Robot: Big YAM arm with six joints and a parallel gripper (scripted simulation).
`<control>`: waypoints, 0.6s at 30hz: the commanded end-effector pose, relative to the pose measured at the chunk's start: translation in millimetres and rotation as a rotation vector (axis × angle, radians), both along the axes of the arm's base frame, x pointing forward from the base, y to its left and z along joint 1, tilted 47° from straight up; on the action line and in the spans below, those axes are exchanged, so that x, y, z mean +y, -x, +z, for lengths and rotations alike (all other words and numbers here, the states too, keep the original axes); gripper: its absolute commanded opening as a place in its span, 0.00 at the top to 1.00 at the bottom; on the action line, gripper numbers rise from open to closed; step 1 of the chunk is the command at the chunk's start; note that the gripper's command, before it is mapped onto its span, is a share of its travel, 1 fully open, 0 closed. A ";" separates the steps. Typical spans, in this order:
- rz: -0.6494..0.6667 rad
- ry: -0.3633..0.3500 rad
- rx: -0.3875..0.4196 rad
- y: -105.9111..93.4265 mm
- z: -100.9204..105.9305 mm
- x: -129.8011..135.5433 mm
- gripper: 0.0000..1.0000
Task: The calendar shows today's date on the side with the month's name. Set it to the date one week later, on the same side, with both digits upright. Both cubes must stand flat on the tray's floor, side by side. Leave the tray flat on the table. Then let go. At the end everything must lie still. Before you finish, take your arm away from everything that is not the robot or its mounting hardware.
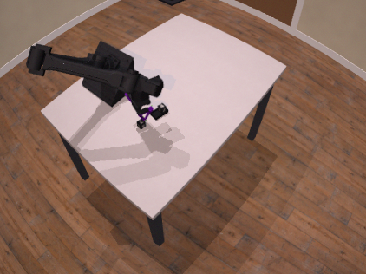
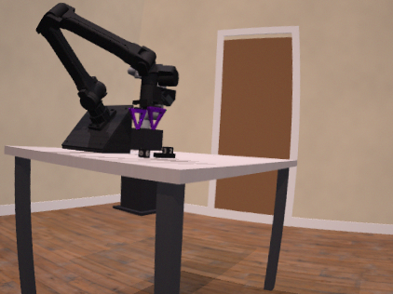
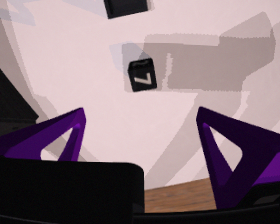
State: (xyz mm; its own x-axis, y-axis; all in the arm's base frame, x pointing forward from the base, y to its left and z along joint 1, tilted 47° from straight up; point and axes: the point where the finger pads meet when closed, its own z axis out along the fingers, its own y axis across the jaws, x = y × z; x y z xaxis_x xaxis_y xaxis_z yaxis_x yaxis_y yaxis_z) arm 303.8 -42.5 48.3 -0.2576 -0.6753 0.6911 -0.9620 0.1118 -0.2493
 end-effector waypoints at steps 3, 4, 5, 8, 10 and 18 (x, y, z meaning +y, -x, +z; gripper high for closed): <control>0.132 0.003 0.128 -3.0 -3.5 -2.2 0.00; 0.134 0.003 0.130 -3.0 -3.6 -2.2 0.00; 0.134 0.003 0.131 -3.0 -3.6 -2.2 0.00; 0.141 0.004 0.131 -3.3 -3.6 0.0 0.56; 0.142 0.005 0.130 -3.4 -3.4 -0.1 0.56; 0.142 0.005 0.130 -3.4 -3.4 -0.1 0.56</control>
